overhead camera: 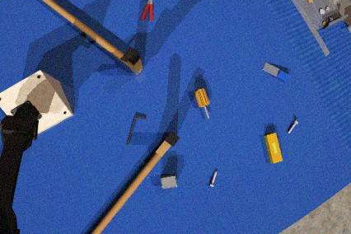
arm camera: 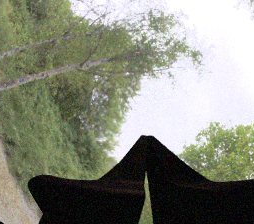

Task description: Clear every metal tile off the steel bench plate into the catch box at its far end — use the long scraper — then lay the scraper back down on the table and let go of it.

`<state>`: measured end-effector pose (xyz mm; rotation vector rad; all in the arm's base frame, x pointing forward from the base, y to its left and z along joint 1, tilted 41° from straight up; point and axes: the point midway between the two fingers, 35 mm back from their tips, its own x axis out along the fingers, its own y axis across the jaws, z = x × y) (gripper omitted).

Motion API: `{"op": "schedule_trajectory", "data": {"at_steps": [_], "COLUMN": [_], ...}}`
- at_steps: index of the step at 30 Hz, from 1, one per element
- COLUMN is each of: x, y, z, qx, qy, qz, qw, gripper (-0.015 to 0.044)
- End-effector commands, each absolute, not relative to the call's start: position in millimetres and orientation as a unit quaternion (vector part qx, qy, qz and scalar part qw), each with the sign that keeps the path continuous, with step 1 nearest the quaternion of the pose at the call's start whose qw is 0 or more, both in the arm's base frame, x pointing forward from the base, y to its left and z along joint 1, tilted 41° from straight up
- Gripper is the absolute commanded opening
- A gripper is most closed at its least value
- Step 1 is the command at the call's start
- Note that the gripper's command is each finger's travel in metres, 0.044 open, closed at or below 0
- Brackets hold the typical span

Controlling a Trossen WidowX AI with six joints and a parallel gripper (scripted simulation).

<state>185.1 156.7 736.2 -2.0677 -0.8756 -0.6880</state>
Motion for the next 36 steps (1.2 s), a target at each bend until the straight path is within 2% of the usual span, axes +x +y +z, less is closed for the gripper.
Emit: {"op": "schedule_trajectory", "data": {"at_steps": [1,36], "x": [198.0,271.7], "y": [171.0,265.3], "z": [724.5,625.4], "qx": [-0.819,-0.844], "qy": [-0.344,-0.334], "qz": [-0.243,-0.038], "qw": [0.390,0.417], "gripper": [0.0000,0.0000]}}
